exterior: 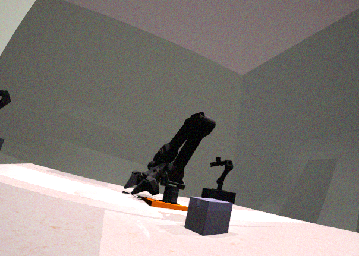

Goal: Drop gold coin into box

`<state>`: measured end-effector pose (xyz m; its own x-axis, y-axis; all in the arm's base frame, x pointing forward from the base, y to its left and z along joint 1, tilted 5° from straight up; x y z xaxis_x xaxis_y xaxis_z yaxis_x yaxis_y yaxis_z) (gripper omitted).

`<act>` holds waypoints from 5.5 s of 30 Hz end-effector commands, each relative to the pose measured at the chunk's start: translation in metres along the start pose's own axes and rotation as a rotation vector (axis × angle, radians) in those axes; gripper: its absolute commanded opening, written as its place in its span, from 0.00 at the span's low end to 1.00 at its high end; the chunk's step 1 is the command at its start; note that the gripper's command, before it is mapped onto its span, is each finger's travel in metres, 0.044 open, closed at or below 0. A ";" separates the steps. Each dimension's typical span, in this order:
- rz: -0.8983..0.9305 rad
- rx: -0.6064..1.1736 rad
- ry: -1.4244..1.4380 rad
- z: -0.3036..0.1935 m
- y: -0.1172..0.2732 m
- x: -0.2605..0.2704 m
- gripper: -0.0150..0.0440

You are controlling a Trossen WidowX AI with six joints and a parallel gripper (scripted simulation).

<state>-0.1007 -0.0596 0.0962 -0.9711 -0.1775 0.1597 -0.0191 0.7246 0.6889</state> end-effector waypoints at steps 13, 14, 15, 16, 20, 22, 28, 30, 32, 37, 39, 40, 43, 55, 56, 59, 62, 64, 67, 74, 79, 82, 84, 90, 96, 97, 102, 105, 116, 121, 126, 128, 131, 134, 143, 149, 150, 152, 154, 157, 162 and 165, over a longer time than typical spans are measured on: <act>-0.412 -0.007 0.630 -0.063 -0.026 -0.007 0.53; -0.445 -0.004 0.687 -0.069 -0.029 -0.010 0.53; -0.479 -0.001 0.744 -0.075 -0.031 -0.013 0.53; -0.512 0.003 0.802 -0.081 -0.033 -0.016 0.53; -0.641 0.027 1.036 -0.104 -0.041 -0.032 0.53; -0.705 0.045 1.153 -0.115 -0.043 -0.042 0.53; -0.889 0.114 1.509 -0.145 -0.048 -0.079 0.53; -0.947 0.143 1.629 -0.154 -0.047 -0.094 0.53; -0.995 0.171 1.751 -0.160 -0.046 -0.109 0.53; -1.104 0.259 2.057 -0.173 -0.037 -0.150 0.53; -1.152 0.303 2.173 -0.177 -0.031 -0.167 0.53; -1.176 0.326 2.231 -0.178 -0.028 -0.175 0.53; -1.257 0.408 2.398 -0.178 -0.015 -0.201 0.53; -1.467 0.802 3.080 -0.158 0.059 -0.291 0.53; -1.478 0.844 3.137 -0.154 0.067 -0.297 0.53; -1.501 0.980 3.304 -0.142 0.092 -0.313 0.53; -1.508 1.135 3.469 -0.127 0.118 -0.327 0.53; -1.502 1.251 3.577 -0.117 0.136 -0.334 0.53; -1.484 1.393 3.692 -0.103 0.156 -0.340 0.53; -1.481 1.403 3.700 -0.098 0.152 -0.345 0.53; -1.482 1.403 3.700 -0.078 0.134 -0.348 0.53; -1.482 1.403 3.700 -0.077 0.133 -0.348 0.53; -1.482 1.403 3.700 -0.072 0.129 -0.348 0.53; -1.482 1.403 3.700 -0.066 0.123 -0.349 0.53; -1.482 1.403 3.700 -0.059 0.116 -0.351 0.53; -1.482 1.403 3.700 -0.058 0.115 -0.351 0.53; -1.482 1.403 3.700 -0.052 0.110 -0.352 0.53; -1.482 1.403 3.700 -0.048 0.107 -0.353 0.53; -1.482 1.400 3.701 -0.035 0.095 -0.354 0.53; -1.482 1.400 3.700 -0.029 0.090 -0.355 0.53; -1.482 1.402 3.700 -0.024 0.085 -0.355 0.53; -1.483 1.403 3.700 -0.022 0.083 -0.355 0.53; -1.483 1.403 3.700 -0.021 0.082 -0.355 0.48; -1.483 1.403 3.700 -0.021 0.082 -0.355 0.35; -1.483 1.403 3.700 -0.021 0.082 -0.355 0.25; -1.482 1.403 3.700 -0.025 0.086 -0.355 0.25; -1.482 1.403 3.700 -0.027 0.088 -0.355 0.25; -1.482 1.403 3.700 -0.031 0.091 -0.355 0.25; -1.482 1.403 3.700 -0.035 0.094 -0.356 0.25; -1.482 1.404 3.700 -0.040 0.099 -0.356 0.25; -1.481 1.404 3.700 -0.049 0.108 -0.355 0.25; -1.481 1.404 3.700 -0.055 0.113 -0.354 0.25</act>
<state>0.2529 0.0484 0.1471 0.1420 0.9894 0.0307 0.0596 -0.0395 0.9974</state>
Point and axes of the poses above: the point midway between the two fingers, 35 mm back from their tips, its own y axis back along the fingers, its own x axis across the jaws, z = x × y, the point moved 9 cm from there along y, back along the fingers
